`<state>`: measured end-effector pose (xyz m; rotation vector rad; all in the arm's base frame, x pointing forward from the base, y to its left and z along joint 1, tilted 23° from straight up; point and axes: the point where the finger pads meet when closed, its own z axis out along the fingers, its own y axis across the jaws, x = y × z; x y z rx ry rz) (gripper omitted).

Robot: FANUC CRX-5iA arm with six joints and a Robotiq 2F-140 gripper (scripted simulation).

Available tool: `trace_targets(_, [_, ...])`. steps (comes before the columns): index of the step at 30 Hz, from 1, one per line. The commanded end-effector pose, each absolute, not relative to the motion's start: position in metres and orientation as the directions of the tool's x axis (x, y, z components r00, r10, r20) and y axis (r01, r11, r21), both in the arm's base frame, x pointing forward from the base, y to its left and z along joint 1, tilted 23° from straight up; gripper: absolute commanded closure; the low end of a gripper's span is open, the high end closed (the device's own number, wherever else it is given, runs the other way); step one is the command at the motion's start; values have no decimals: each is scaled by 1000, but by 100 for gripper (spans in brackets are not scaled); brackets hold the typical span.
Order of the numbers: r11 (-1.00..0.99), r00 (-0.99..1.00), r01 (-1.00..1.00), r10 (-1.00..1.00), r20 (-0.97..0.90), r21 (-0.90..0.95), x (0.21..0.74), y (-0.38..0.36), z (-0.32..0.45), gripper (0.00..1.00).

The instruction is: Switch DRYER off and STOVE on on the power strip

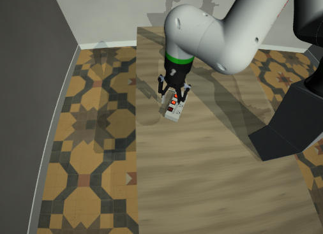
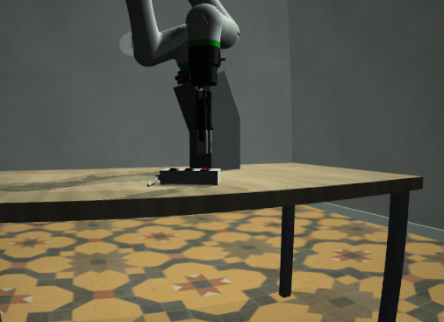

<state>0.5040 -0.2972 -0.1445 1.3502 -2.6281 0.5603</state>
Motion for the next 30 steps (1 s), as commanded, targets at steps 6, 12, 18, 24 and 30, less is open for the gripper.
trace_targets(6, [529,-590,-806,-756,283,-264,503,-289,-126,0])
trace_targets(12, [529,-590,-806,-756,284,-264,502,-277,-96,0])
trace_targets(18, [529,-590,-806,-756,283,-264,500,-268,-75,0])
trace_targets(24, [529,-590,-806,-756,283,-264,500,-266,-71,0])
trace_targets(30, [529,-590,-806,-756,283,-264,500,-266,-70,0])
